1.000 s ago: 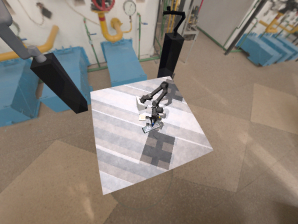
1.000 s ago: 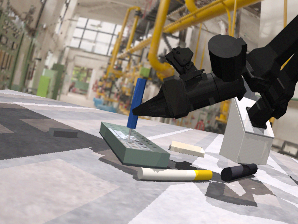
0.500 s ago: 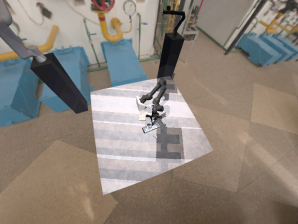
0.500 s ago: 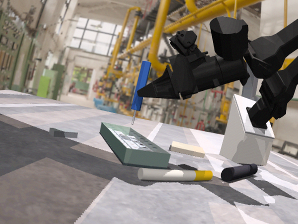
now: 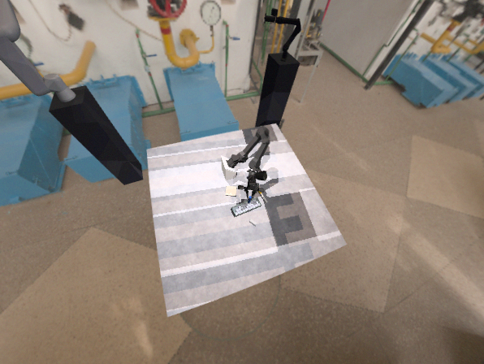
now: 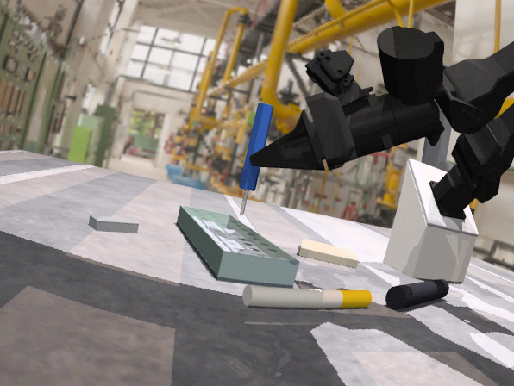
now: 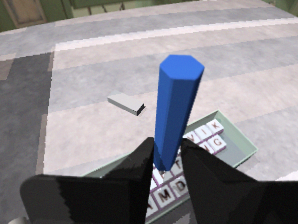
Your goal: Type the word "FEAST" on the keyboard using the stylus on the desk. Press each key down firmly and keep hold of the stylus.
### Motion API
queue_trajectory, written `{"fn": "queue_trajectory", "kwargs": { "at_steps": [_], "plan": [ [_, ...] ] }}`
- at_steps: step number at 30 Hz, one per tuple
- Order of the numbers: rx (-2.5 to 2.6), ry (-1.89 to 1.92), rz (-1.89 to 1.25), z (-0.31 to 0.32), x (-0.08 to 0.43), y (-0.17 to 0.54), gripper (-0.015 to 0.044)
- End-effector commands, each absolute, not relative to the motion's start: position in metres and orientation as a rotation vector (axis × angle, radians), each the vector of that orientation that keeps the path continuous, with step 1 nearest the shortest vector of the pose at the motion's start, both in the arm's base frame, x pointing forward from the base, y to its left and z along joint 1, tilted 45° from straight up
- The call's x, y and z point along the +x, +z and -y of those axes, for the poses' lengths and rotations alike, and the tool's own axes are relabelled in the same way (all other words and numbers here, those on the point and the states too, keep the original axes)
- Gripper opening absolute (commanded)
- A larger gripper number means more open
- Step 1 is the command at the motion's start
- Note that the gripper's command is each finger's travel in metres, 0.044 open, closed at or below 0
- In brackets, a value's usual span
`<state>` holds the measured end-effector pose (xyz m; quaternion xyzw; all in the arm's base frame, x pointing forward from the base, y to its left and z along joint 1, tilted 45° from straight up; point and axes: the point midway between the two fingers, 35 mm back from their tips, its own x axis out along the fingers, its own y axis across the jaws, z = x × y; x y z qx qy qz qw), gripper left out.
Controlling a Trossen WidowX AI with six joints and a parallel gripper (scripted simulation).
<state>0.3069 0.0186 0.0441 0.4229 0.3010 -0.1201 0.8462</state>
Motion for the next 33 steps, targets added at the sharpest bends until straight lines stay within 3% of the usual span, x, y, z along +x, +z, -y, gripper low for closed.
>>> {"fn": "queue_trajectory", "kwargs": {
  "at_steps": [1,25,28,33],
  "plan": [
    [0.895,-0.252,-0.623,-0.025,0.305,0.054,0.0000],
    [0.897,-0.247,-0.619,-0.059,0.289,0.063,0.0000],
    [0.897,-0.247,-0.620,-0.059,0.290,0.062,0.0079],
    [0.897,-0.248,-0.620,-0.060,0.291,0.061,0.0081]
  ]
}}
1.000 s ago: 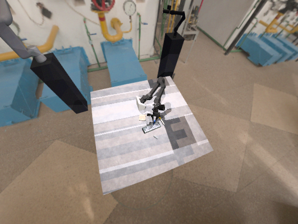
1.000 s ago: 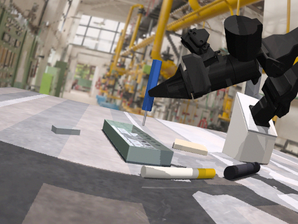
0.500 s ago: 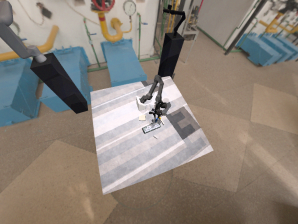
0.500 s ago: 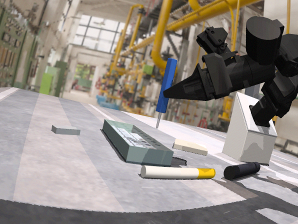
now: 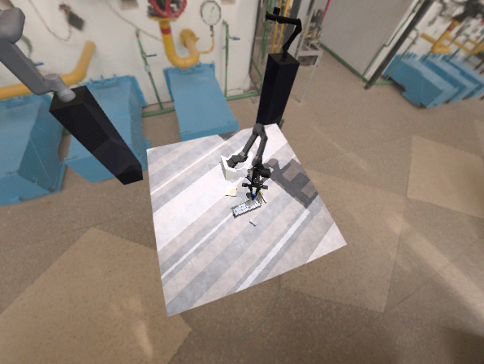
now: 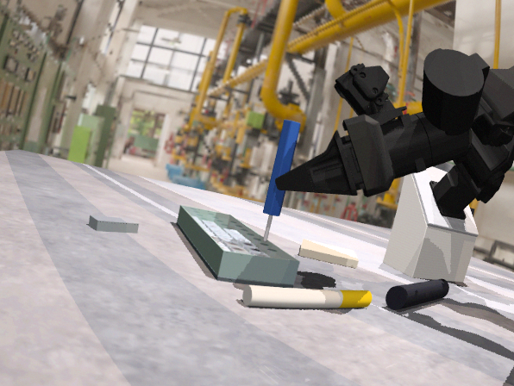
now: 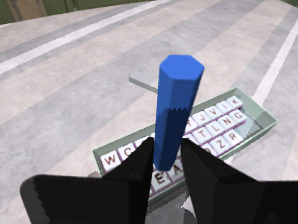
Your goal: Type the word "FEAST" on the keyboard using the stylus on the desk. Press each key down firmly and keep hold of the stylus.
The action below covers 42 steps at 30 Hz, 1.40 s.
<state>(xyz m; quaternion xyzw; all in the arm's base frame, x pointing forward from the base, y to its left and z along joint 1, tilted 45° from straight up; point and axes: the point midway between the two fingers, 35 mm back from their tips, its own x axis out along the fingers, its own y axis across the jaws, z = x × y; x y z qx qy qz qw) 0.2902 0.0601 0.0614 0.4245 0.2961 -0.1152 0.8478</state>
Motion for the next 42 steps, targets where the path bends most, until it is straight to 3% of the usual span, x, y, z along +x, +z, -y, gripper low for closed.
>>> {"fn": "queue_trajectory", "kwargs": {
  "at_steps": [1,42],
  "plan": [
    [0.897,-0.248,-0.621,-0.060,0.291,0.060,0.0081],
    [0.898,-0.248,-0.621,-0.070,0.292,0.051,0.0081]
  ]
}}
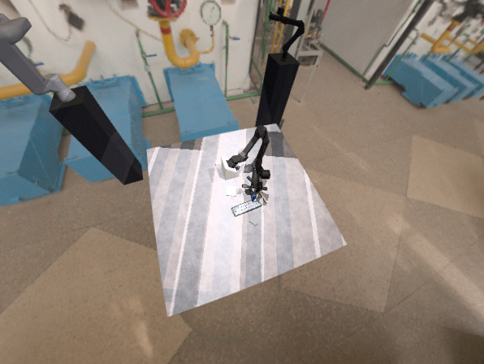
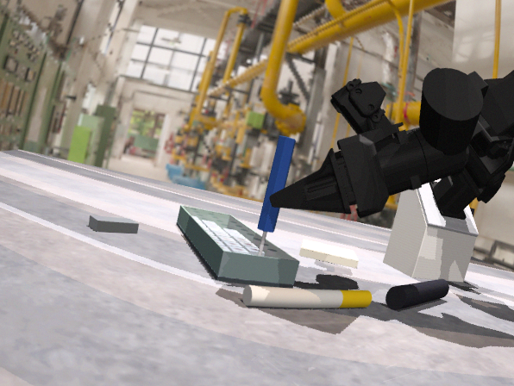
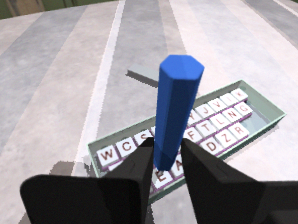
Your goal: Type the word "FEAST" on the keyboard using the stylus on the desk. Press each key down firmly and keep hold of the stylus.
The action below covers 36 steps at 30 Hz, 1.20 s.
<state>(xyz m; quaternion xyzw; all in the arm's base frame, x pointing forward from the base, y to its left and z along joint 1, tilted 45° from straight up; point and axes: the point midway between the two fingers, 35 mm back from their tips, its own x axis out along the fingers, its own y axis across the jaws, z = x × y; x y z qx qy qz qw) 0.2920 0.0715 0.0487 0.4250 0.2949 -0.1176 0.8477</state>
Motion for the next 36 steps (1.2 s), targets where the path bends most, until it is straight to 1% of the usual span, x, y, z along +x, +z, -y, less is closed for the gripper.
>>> {"fn": "queue_trajectory", "kwargs": {
  "at_steps": [1,10,16,19,21,22,29,36],
  "plan": [
    [0.898,-0.248,-0.622,-0.068,0.292,0.052,0.0081],
    [0.896,-0.248,-0.620,-0.047,0.291,0.073,0.0081],
    [0.897,-0.252,-0.622,-0.046,0.290,0.072,0.0084],
    [0.897,-0.252,-0.622,-0.046,0.290,0.072,0.0064],
    [0.897,-0.252,-0.622,-0.045,0.290,0.072,0.0012],
    [0.896,-0.252,-0.622,-0.044,0.290,0.071,0.0000],
    [0.894,-0.248,-0.618,-0.029,0.290,0.063,0.0000],
    [0.895,-0.248,-0.619,-0.036,0.291,0.055,0.0000]
  ]
}}
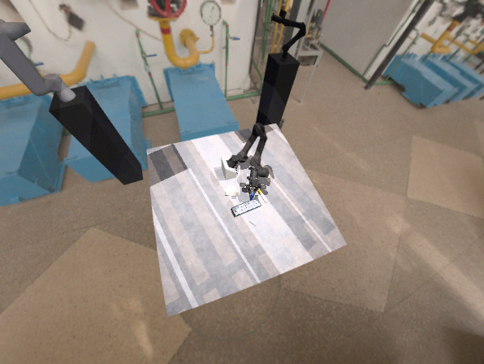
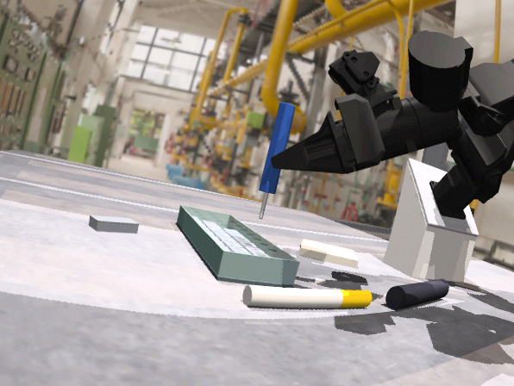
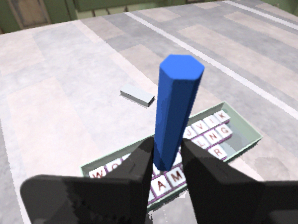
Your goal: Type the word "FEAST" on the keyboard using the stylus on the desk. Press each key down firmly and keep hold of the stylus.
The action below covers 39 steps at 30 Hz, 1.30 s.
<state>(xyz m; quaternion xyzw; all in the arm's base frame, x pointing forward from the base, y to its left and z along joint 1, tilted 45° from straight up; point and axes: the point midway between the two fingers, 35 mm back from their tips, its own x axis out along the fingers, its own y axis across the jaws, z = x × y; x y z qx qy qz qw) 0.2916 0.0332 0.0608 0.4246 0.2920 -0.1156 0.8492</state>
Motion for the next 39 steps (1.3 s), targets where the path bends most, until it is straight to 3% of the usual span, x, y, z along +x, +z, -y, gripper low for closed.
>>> {"fn": "queue_trajectory", "kwargs": {
  "at_steps": [1,6,9,10,39],
  "plan": [
    [0.895,-0.248,-0.619,-0.038,0.291,0.053,0.0000],
    [0.895,-0.248,-0.619,-0.043,0.291,0.048,0.0000],
    [0.895,-0.248,-0.620,-0.044,0.292,0.048,0.0079],
    [0.895,-0.249,-0.621,-0.044,0.293,0.047,0.0081],
    [0.896,-0.249,-0.621,-0.052,0.293,0.041,0.0081]
  ]
}}
